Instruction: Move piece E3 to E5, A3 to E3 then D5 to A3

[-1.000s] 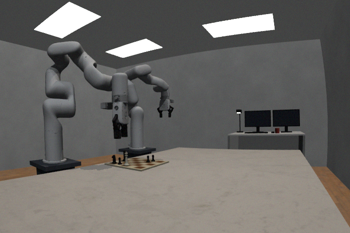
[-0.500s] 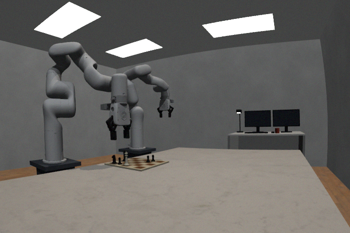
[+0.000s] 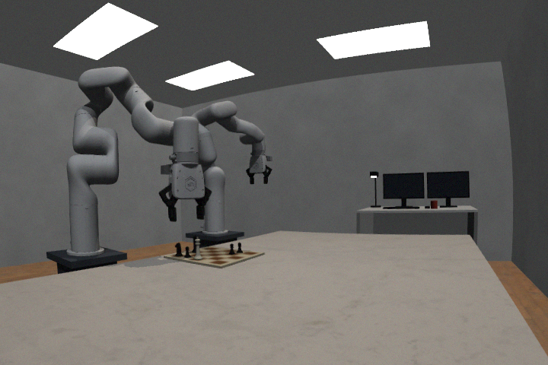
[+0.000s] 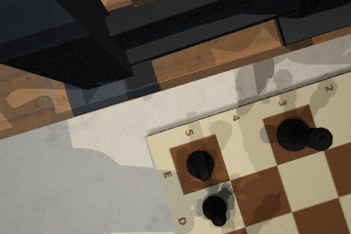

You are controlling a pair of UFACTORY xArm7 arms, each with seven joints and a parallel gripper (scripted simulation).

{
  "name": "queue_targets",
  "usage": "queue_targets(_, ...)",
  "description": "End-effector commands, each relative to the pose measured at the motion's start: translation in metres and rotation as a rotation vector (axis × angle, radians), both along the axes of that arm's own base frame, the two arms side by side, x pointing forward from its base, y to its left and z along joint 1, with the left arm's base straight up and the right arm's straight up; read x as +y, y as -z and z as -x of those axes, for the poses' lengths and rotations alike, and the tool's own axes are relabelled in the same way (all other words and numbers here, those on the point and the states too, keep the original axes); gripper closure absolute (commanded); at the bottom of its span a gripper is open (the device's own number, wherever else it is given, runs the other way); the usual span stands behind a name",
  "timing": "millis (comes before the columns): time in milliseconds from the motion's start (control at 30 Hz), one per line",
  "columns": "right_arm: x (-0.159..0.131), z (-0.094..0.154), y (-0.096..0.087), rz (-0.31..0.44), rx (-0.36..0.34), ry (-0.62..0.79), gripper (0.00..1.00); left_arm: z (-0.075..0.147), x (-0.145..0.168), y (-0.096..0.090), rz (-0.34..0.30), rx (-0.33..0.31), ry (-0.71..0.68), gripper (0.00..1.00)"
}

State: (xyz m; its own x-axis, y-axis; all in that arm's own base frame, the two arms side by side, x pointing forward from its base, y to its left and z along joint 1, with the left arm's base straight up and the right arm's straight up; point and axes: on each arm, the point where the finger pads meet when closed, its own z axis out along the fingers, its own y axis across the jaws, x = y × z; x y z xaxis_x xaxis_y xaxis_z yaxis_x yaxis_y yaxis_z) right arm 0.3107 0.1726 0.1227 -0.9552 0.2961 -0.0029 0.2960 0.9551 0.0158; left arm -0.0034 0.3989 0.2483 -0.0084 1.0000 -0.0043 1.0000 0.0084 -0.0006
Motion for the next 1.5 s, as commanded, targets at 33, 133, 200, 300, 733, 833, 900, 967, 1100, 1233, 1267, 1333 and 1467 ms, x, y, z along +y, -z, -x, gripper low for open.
queue_targets(33, -0.0027, -0.0021, 0.0014, 0.009, 0.003, 0.129, 0.0, -0.0001, 0.0011, -0.0016, -0.004, -0.001, 0.0, 0.0)
queue_targets(133, -0.0043, -0.0025, 0.0025, 0.01, 0.005, 0.185, 0.0, -0.0001, 0.0011, -0.0016, -0.004, -0.001, 0.0, 0.0)
queue_targets(200, -0.0054, -0.0028, 0.0033, 0.01, 0.006, 0.225, 0.0, -0.0001, 0.0011, -0.0016, -0.004, -0.001, 0.0, 0.0)
queue_targets(300, -0.0063, -0.003, 0.004, 0.011, 0.007, 0.26, 0.0, -0.0001, 0.0011, -0.0016, -0.004, -0.001, 0.0, 0.0)
queue_targets(733, -0.0067, -0.0031, 0.0043, 0.011, 0.007, 0.272, 0.0, -0.0001, 0.0011, -0.0016, -0.004, -0.001, 0.0, 0.0)
queue_targets(833, -0.0067, -0.0031, 0.0043, 0.011, 0.007, 0.272, 0.65, -0.0001, 0.0011, -0.0016, -0.004, -0.001, 0.0, 0.0)
queue_targets(900, -0.0067, -0.0031, 0.0043, 0.011, 0.007, 0.272, 0.65, -0.0001, 0.0011, -0.0016, -0.004, -0.001, 0.0, 0.0)
queue_targets(967, -0.0067, -0.0031, 0.0043, 0.011, 0.007, 0.272, 0.65, -0.0001, 0.0011, -0.0016, -0.004, -0.001, 0.0, 0.0)
queue_targets(1100, -0.0067, -0.0031, 0.0043, 0.011, 0.007, 0.272, 0.65, -0.0001, 0.0011, -0.0016, -0.004, -0.001, 0.0, 0.0)
queue_targets(1233, -0.0067, -0.0031, 0.0043, 0.011, 0.007, 0.272, 0.65, -0.0001, 0.0011, -0.0016, -0.004, -0.001, 0.0, 0.0)
queue_targets(1267, -0.0067, -0.0031, 0.0043, 0.011, 0.007, 0.272, 0.65, -0.0001, 0.0011, -0.0016, -0.004, -0.001, 0.0, 0.0)
queue_targets(1333, -0.0067, -0.0031, 0.0043, 0.011, 0.007, 0.272, 0.65, -0.0001, 0.0011, -0.0016, -0.004, -0.001, 0.0, 0.0)
queue_targets(1467, -0.0067, -0.0031, 0.0043, 0.011, 0.007, 0.272, 0.65, -0.0001, 0.0011, -0.0016, -0.004, -0.001, 0.0, 0.0)
